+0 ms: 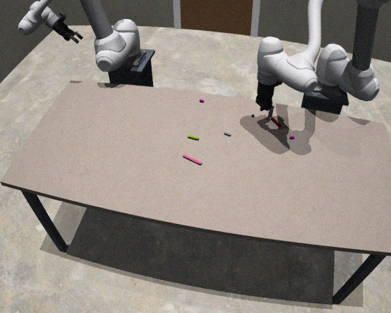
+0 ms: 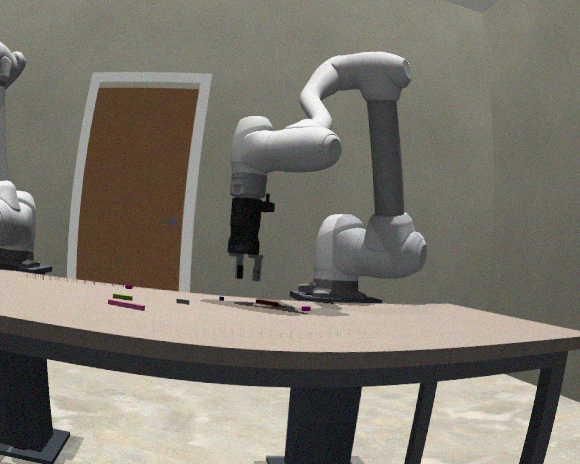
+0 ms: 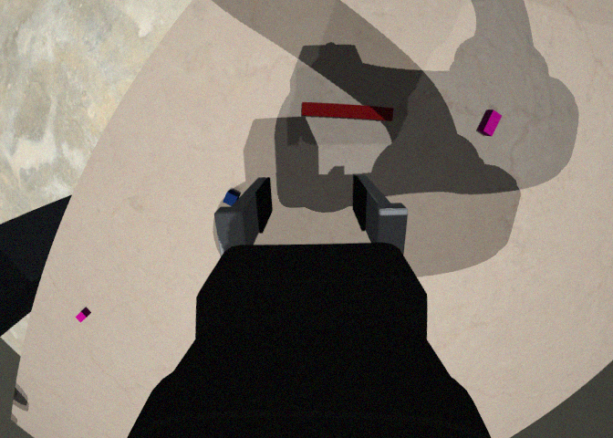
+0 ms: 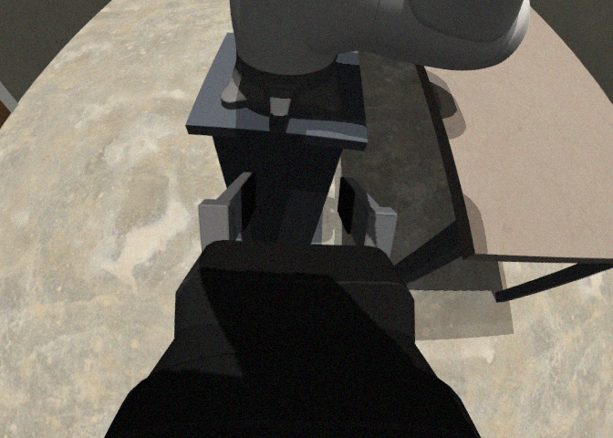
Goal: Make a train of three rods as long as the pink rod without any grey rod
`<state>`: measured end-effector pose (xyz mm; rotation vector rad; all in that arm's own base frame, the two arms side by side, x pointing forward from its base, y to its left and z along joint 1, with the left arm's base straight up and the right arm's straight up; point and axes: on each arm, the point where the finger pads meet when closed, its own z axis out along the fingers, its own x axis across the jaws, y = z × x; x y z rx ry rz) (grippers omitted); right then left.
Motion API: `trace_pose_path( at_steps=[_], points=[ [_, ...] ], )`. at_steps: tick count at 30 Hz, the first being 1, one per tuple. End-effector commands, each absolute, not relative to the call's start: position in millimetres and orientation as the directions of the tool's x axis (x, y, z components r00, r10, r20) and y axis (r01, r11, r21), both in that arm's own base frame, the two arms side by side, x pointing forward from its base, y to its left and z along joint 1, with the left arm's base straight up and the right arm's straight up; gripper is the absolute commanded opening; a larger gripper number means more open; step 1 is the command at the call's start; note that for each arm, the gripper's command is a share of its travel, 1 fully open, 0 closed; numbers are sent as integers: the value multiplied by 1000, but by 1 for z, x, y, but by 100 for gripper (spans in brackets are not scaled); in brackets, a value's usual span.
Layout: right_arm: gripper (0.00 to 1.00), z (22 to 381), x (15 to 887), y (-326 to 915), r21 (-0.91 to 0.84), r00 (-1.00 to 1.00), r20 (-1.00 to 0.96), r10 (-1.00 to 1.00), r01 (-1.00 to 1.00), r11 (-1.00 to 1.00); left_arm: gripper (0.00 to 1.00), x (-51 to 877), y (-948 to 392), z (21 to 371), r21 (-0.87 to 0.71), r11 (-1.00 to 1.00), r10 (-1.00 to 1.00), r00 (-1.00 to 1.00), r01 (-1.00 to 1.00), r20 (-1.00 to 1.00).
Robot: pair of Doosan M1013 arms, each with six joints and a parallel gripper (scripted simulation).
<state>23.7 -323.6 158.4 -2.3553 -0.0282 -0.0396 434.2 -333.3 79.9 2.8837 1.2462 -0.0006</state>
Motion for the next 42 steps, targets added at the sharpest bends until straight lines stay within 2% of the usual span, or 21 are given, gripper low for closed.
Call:
trace_pose_path(
  at_steps=[1, 35, 42],
  points=[
    [100, 159, 24, -324, -706, 999, 38, 8, 32, -707, 100, 435, -334, 81, 1, -685, 728, 685, 728, 0],
    [100, 159, 24, -324, -706, 999, 38, 8, 32, -707, 100, 435, -333, 81, 1, -687, 727, 687, 727, 0],
    [100, 159, 24, -324, -706, 999, 38, 8, 32, -707, 100, 437, -325, 81, 1, -778, 628, 778, 628, 0]
  ],
)
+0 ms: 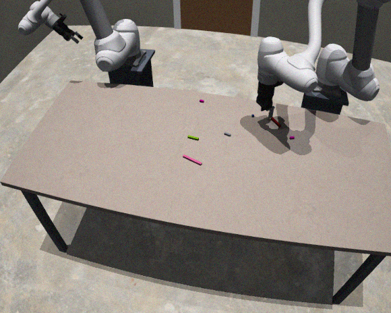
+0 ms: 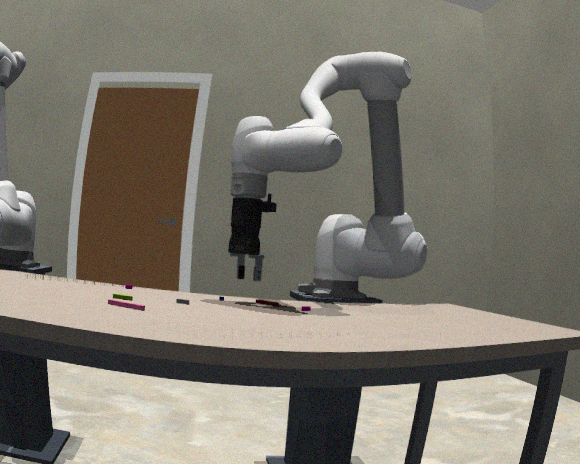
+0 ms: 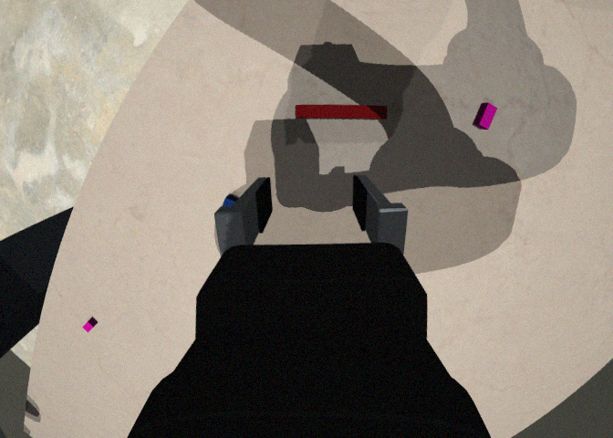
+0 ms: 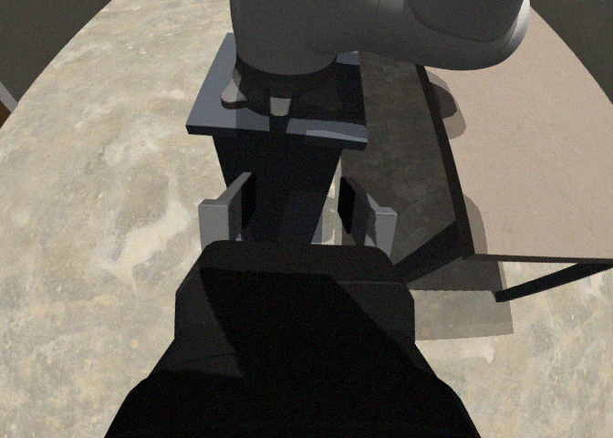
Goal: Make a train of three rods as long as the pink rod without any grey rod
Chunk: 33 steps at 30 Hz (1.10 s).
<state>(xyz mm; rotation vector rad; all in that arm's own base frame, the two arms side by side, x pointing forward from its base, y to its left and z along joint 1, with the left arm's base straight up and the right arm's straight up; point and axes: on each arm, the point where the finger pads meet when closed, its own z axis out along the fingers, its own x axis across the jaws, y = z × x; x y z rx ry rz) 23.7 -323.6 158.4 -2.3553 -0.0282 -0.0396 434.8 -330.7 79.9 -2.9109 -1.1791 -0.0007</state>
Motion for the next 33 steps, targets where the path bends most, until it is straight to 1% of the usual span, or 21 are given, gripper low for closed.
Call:
trace_pose_path(
  at_steps=[1, 3, 6, 17, 18, 20, 21, 33],
  points=[
    [100, 159, 24, -324, -706, 999, 38, 8, 32, -707, 100, 438, -323, 81, 1, -805, 594, 805, 594, 0],
    [100, 159, 24, -324, -706, 999, 38, 8, 32, -707, 100, 438, -323, 81, 1, -805, 594, 805, 594, 0],
    [100, 159, 24, -324, -706, 999, 38, 8, 32, -707, 100, 441, -315, 81, 1, -881, 473, 881, 473, 1],
    [100, 159, 24, -324, -706, 999, 38, 8, 32, -707, 100, 449, -298, 81, 1, -987, 161, 987, 161, 1],
    [100, 159, 24, -324, -706, 999, 38, 8, 32, -707, 100, 450, -297, 81, 1, -991, 130, 991, 130, 1],
    [100, 159, 24, -324, -706, 999, 38, 8, 32, -707, 100, 450, -297, 81, 1, -991, 130, 991, 130, 1],
    [100, 159, 24, -324, -706, 999, 38, 8, 32, -707, 100, 452, -293, 81, 1, -999, 41, 999, 41, 1],
    [100, 159, 24, -324, -706, 999, 38, 8, 32, -707, 100, 460, -280, 81, 0, -951, -309, 951, -309, 1]
  ],
)
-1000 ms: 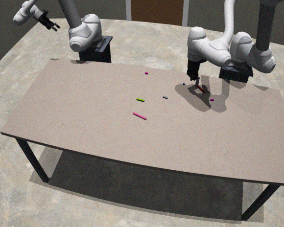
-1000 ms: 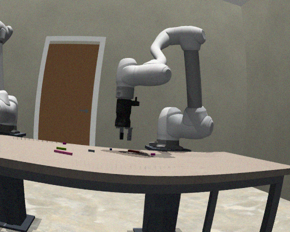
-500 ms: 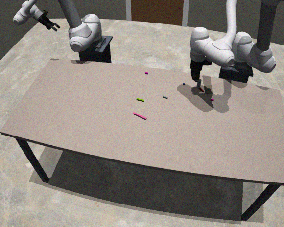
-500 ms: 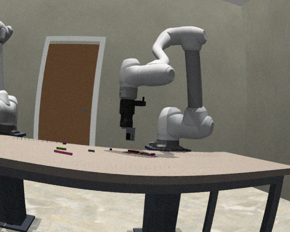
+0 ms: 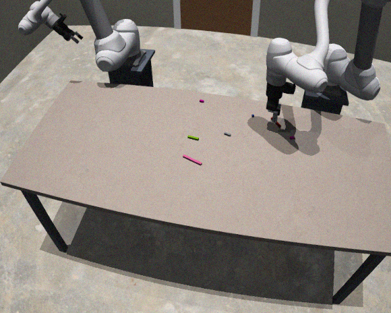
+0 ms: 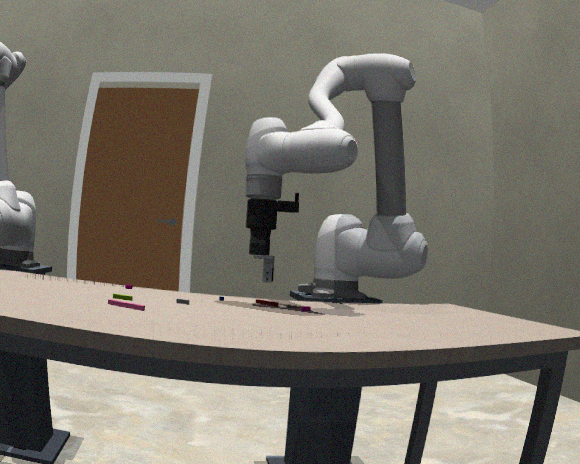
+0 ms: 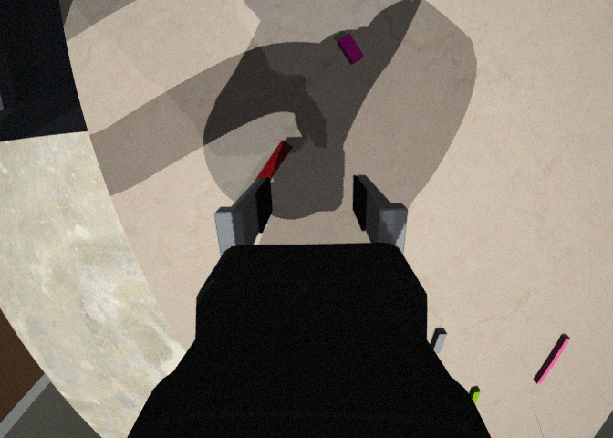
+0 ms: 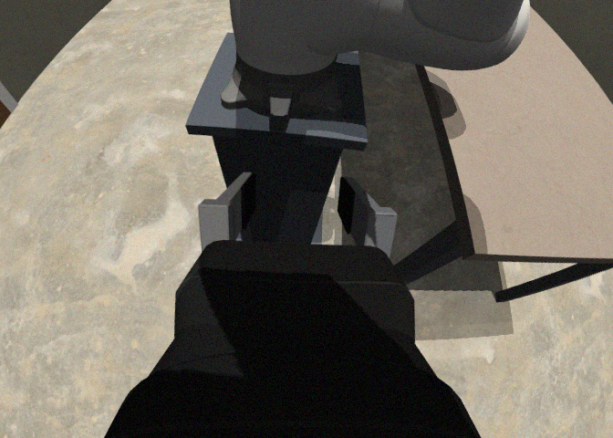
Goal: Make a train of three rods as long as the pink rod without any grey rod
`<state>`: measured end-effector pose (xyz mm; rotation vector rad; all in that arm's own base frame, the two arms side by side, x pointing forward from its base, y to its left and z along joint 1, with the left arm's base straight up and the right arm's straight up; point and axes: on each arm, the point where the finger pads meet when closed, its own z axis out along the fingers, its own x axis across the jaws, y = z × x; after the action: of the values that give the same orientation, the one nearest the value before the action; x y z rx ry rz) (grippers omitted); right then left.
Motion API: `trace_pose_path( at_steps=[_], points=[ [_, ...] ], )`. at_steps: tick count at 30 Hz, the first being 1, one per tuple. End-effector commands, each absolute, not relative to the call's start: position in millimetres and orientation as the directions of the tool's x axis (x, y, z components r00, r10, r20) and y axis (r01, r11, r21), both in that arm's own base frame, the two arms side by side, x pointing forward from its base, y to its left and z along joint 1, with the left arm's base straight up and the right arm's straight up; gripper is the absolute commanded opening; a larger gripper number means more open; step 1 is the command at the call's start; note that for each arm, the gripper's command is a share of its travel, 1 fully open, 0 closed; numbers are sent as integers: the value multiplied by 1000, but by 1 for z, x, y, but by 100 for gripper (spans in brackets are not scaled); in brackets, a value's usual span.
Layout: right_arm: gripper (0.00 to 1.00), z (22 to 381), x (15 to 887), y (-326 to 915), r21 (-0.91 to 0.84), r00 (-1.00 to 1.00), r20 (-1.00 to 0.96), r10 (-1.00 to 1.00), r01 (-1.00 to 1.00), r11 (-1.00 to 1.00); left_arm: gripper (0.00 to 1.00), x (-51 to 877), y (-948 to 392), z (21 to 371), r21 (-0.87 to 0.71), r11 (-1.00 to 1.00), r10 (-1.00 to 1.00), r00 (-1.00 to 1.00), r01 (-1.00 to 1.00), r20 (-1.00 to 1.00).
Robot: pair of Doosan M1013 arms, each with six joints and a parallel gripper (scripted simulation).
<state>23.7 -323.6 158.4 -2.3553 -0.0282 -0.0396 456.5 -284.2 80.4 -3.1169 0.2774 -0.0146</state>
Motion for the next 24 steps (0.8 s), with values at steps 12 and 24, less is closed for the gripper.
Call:
trace_pose_path(
  at_steps=[12, 24],
  points=[
    [100, 159, 24, -324, -706, 999, 38, 8, 32, -707, 100, 466, -269, 81, 0, -786, -618, 786, -618, 1],
    [100, 159, 24, -324, -706, 999, 38, 8, 32, -707, 100, 471, -261, 81, -1, -524, -852, 524, -852, 1]
  ],
)
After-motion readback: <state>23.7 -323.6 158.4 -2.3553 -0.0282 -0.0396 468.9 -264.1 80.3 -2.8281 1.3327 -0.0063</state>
